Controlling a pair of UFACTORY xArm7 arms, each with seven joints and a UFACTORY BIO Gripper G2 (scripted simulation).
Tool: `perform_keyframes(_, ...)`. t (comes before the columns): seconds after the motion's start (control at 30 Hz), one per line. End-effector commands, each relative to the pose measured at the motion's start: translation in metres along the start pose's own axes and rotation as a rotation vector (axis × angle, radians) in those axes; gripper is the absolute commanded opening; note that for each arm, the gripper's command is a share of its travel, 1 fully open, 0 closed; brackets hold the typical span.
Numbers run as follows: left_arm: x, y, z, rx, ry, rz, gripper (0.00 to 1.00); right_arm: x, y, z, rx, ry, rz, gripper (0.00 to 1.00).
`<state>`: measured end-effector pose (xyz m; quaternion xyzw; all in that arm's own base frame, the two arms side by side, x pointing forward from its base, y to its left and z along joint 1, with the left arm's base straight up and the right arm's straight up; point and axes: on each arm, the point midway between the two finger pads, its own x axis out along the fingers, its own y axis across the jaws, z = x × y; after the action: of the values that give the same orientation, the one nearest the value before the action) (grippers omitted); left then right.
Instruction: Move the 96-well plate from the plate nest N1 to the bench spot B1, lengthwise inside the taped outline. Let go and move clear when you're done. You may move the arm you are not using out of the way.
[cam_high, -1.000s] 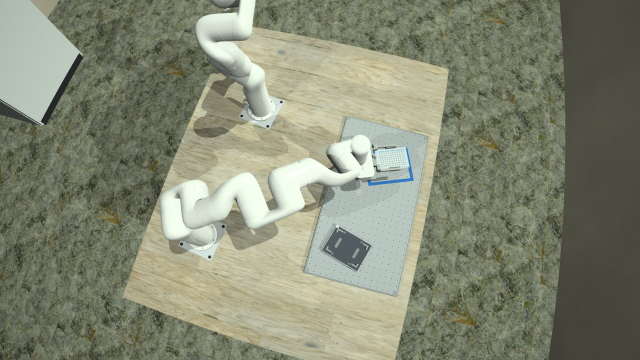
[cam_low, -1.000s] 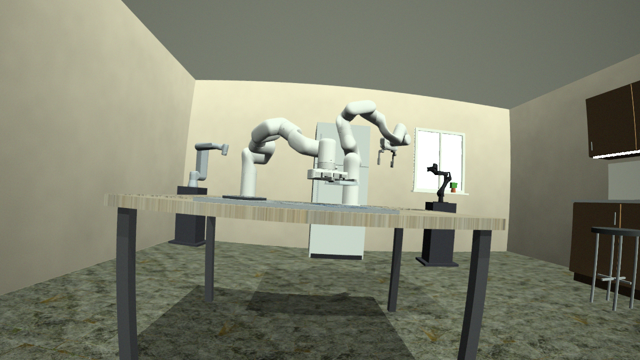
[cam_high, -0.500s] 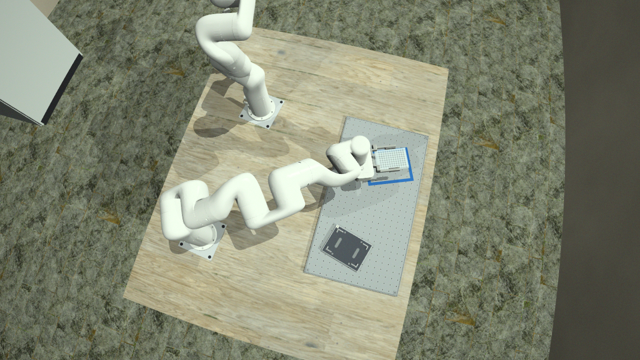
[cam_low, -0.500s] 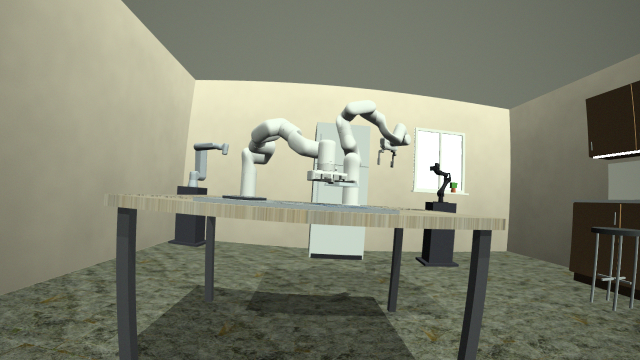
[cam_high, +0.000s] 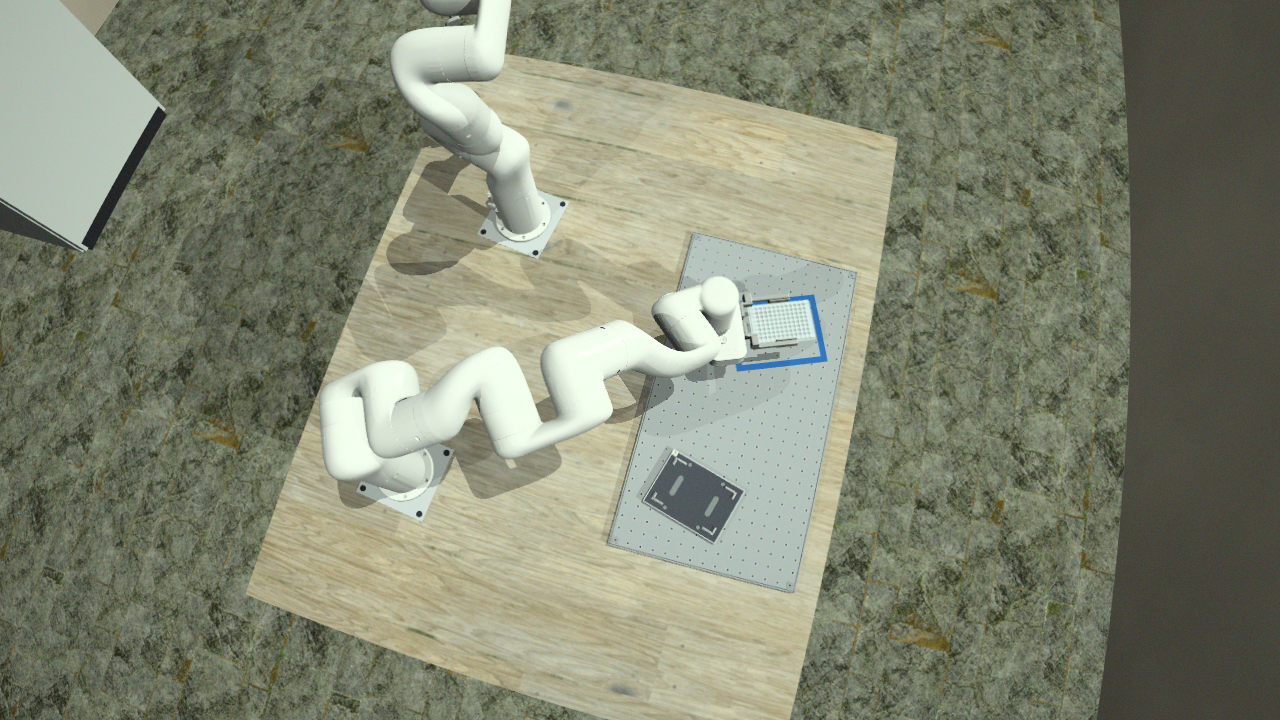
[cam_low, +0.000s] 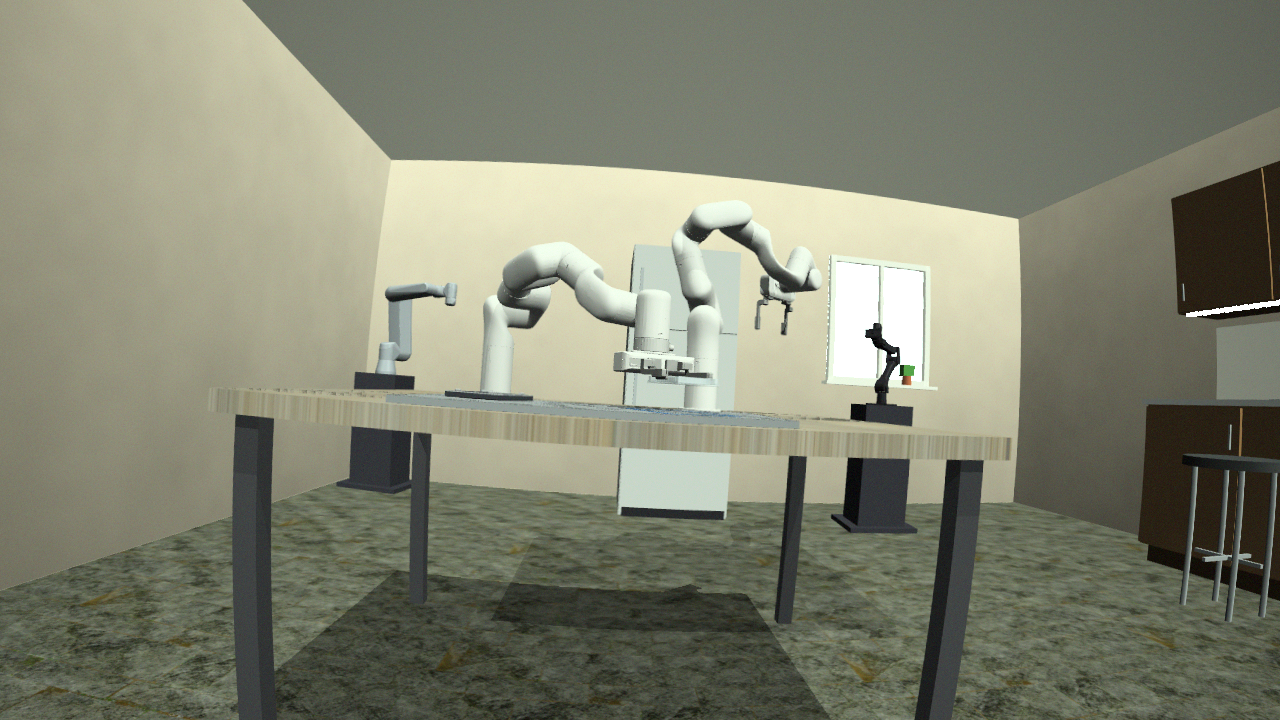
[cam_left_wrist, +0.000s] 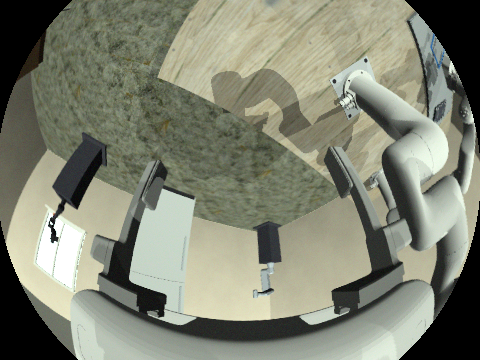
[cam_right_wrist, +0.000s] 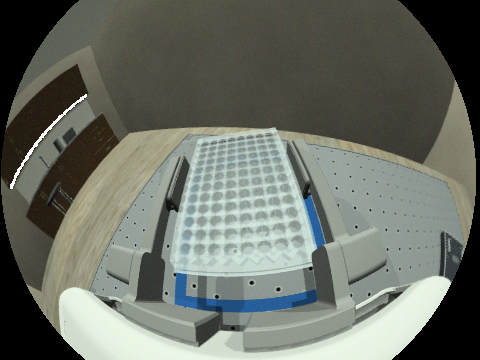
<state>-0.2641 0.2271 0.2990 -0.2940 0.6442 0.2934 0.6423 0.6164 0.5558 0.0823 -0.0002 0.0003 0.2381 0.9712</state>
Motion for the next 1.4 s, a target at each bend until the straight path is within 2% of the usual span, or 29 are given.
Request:
perform_keyframes(0.0, -0.001, 0.001, 0.0, 0.0, -0.001, 0.003, 1.0, 0.002, 0.0, 0.0, 0.002, -0.006, 0.0, 0.0)
perform_keyframes(0.8, -0.001, 0.001, 0.0, 0.0, -0.001, 0.003, 1.0, 0.002, 0.0, -0.036, 0.002, -0.006, -0.001, 0.0)
perform_keyframes(1.37, -0.001, 0.001, 0.0, 0.0, -0.001, 0.003, 1.0, 0.002, 0.0, -0.036, 0.002, -0.006, -0.001, 0.0)
